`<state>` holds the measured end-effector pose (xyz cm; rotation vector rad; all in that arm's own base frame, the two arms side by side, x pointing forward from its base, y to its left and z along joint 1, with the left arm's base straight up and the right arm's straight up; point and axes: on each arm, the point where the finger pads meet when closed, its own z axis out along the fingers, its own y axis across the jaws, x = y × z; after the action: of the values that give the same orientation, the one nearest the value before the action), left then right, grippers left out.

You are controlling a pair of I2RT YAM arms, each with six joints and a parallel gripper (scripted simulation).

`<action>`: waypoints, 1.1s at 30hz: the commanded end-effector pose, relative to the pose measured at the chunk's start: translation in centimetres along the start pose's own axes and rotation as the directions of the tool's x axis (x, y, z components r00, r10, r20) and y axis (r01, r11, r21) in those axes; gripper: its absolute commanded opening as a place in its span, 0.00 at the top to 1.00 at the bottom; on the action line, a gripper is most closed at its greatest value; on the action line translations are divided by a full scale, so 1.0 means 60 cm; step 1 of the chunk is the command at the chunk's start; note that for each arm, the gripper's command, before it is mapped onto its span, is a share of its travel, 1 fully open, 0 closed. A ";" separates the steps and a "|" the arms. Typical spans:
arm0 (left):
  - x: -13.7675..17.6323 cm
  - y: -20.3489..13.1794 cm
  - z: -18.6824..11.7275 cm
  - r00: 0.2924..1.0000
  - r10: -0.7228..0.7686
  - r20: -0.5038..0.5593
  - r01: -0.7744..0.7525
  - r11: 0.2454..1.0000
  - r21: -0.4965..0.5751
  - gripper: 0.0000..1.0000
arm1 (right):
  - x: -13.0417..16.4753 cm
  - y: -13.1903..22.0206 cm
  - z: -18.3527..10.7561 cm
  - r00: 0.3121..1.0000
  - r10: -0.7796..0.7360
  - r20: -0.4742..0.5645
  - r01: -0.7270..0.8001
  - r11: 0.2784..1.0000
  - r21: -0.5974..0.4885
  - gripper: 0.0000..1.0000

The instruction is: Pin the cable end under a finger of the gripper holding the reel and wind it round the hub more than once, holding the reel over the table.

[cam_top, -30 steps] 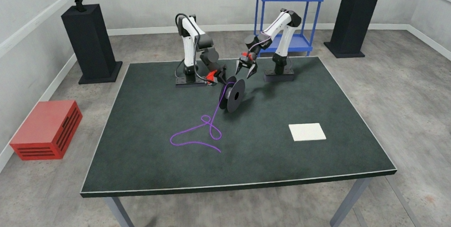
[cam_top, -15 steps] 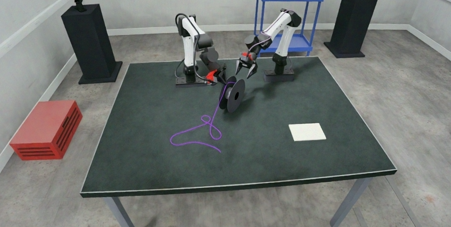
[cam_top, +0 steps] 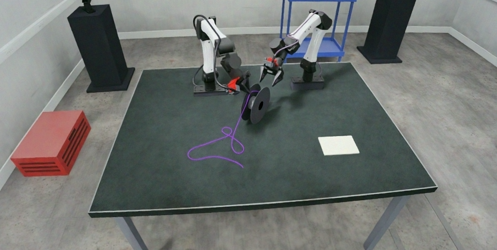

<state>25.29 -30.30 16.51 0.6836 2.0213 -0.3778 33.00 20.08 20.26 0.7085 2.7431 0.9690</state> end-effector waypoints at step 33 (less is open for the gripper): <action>-0.010 -0.001 0.004 1.000 -0.006 0.004 0.006 1.000 -0.006 0.25 | 0.004 0.007 -0.008 1.000 -0.022 0.015 0.022 0.999 -0.037 1.00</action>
<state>25.27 -30.27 16.40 0.6839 2.0219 -0.3773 33.29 19.92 19.89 0.7148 2.7390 0.9676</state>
